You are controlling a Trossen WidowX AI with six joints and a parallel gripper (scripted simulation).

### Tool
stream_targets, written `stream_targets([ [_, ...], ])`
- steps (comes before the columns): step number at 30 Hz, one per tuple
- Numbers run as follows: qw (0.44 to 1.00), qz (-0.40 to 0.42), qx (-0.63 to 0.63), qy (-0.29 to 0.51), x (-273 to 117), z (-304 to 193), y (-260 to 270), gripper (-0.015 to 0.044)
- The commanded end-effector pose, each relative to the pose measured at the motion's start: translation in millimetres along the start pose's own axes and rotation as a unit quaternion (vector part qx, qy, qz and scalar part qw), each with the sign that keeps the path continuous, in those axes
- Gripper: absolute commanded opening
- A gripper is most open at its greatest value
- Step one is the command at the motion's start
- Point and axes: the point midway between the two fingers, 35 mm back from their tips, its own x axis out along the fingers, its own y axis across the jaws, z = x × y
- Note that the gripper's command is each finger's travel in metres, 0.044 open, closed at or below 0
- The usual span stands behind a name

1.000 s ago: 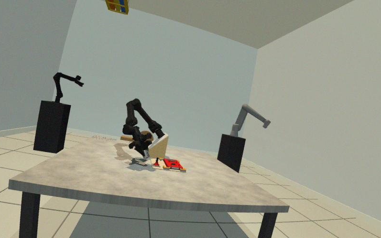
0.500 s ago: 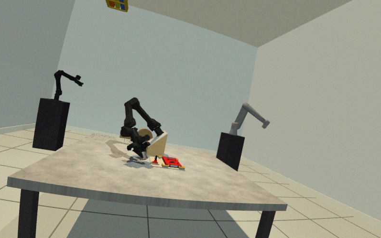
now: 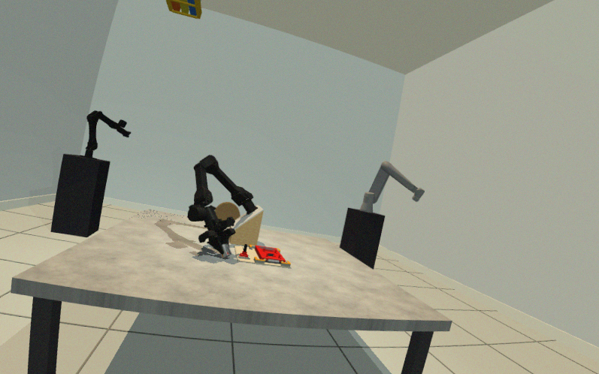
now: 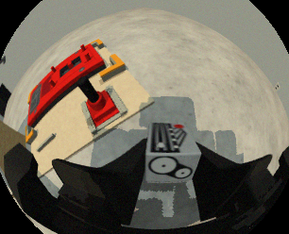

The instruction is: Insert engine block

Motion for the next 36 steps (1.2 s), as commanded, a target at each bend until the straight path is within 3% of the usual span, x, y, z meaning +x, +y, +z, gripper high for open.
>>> stream_targets([
  [1,1.0,0.002,-0.001,-0.002,6.7,-5.2,1.0,0.0],
  [5,1.0,0.002,-0.001,-0.002,4.2,-2.9,0.3,0.0],
  [22,1.0,0.0,-0.001,-0.005,3.0,-1.2,-0.2,0.044],
  [28,1.0,0.001,-0.001,-0.003,0.9,-0.9,-0.4,0.044],
  [36,1.0,0.002,-0.001,-0.002,-31.2,-2.6,-0.8,0.044],
])
